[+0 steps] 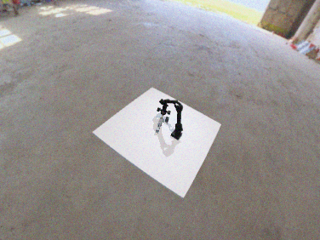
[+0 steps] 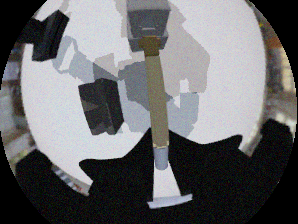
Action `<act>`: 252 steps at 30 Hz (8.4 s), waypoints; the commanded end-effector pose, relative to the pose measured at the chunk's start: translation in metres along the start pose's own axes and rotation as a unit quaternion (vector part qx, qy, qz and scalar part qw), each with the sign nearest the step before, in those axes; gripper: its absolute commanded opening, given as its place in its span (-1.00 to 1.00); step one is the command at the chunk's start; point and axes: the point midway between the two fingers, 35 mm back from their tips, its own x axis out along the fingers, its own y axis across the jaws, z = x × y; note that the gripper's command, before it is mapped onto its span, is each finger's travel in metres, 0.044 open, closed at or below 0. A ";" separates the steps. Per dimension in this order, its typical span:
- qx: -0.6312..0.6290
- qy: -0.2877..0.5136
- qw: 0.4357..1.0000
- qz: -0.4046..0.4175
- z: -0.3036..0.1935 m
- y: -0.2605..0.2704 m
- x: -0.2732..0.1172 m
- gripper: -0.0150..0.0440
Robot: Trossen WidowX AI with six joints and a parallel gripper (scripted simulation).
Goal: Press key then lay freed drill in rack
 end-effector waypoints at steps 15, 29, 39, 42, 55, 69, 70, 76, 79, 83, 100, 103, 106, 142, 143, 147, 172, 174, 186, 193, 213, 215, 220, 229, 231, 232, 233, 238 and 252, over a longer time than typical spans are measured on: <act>-0.002 0.001 1.000 -0.003 0.000 0.000 -0.006 -0.49; -0.002 0.001 1.000 -0.003 0.000 0.001 -0.010 -0.49; -0.002 0.001 1.000 -0.003 0.000 0.001 -0.012 -0.49; -0.002 0.001 1.000 -0.003 0.000 0.001 -0.013 -0.49; -0.002 0.001 1.000 -0.003 0.000 0.001 -0.016 -0.49; -0.002 0.001 1.000 -0.003 0.000 0.001 -0.020 -0.49; -0.002 0.001 1.000 -0.003 0.000 0.001 -0.020 -0.49; -0.002 0.001 1.000 -0.003 0.000 0.000 -0.022 -0.49; -0.002 0.001 1.000 -0.003 0.000 0.000 -0.023 -0.49; -0.002 0.001 1.000 -0.003 0.000 0.000 -0.024 -0.49; -0.002 0.001 1.000 -0.003 0.000 0.000 -0.028 -0.49; -0.002 0.001 1.000 -0.003 0.000 0.000 -0.029 -0.49; -0.002 0.001 1.000 -0.003 0.000 -0.001 -0.030 -0.49; -0.002 0.001 1.000 -0.002 -0.003 0.023 -0.025 -0.49; -0.002 0.001 1.000 -0.002 -0.003 0.026 -0.024 -0.49; -0.002 0.001 1.000 -0.002 -0.004 0.035 -0.021 -0.49; -0.002 0.002 1.000 0.000 -0.013 0.074 -0.016 -0.49; -0.002 0.002 1.000 0.000 -0.013 0.074 -0.010 -0.49; -0.002 0.002 1.000 0.000 -0.012 0.072 0.004 -0.49; -0.002 0.002 1.000 0.000 -0.013 0.073 0.013 -0.49; 0.000 0.005 1.000 -0.001 -0.014 0.073 0.018 0.49; 0.000 0.005 1.000 -0.001 -0.014 0.073 0.018 0.67; -0.001 0.003 1.000 -0.001 -0.014 0.073 0.010 1.00; -0.002 0.002 1.000 0.000 -0.012 0.074 -0.029 1.00; -0.002 0.002 1.000 0.000 -0.013 0.074 -0.038 1.00; -0.002 0.002 1.000 0.000 -0.013 0.073 -0.042 1.00; -0.002 0.002 1.000 0.000 -0.013 0.073 -0.046 1.00; -0.002 0.002 1.000 0.000 -0.014 0.073 -0.061 1.00; 0.692 0.026 0.712 -0.117 -0.066 0.232 -0.093 1.00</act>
